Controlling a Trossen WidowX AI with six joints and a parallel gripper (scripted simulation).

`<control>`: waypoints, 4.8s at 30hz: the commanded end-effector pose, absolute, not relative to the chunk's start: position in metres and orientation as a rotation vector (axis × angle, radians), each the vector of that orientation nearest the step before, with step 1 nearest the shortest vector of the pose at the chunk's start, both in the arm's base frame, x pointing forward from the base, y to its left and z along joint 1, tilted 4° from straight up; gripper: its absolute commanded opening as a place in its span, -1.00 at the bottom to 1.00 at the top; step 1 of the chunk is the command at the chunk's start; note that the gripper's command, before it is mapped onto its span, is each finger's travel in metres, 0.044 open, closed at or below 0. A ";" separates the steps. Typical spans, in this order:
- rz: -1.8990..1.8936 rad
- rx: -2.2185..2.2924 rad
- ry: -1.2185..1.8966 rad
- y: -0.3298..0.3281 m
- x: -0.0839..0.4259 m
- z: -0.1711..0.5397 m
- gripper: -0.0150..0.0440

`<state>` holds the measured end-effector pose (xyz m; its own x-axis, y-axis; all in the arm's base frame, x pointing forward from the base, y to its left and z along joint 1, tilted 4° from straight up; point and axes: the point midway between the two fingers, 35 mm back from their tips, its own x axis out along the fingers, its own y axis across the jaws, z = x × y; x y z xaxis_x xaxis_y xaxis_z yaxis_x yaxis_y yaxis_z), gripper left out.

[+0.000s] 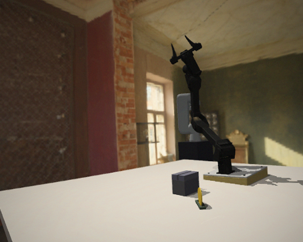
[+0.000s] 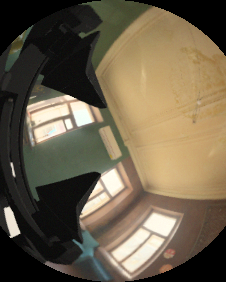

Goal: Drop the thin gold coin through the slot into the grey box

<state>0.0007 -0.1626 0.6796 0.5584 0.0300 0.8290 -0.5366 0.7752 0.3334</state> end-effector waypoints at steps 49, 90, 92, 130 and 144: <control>0.560 -0.726 0.863 0.181 0.352 0.259 0.05; 0.626 -0.724 1.405 0.131 0.350 0.076 0.05; 0.627 -0.725 1.405 0.131 0.351 0.073 0.05; 0.624 -0.724 1.406 0.129 0.353 0.032 -0.49; 0.624 -0.724 1.406 0.131 0.353 0.051 -0.49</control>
<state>0.3512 0.1295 0.0408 0.0656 -0.0384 -0.9971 -0.7602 0.6453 -0.0748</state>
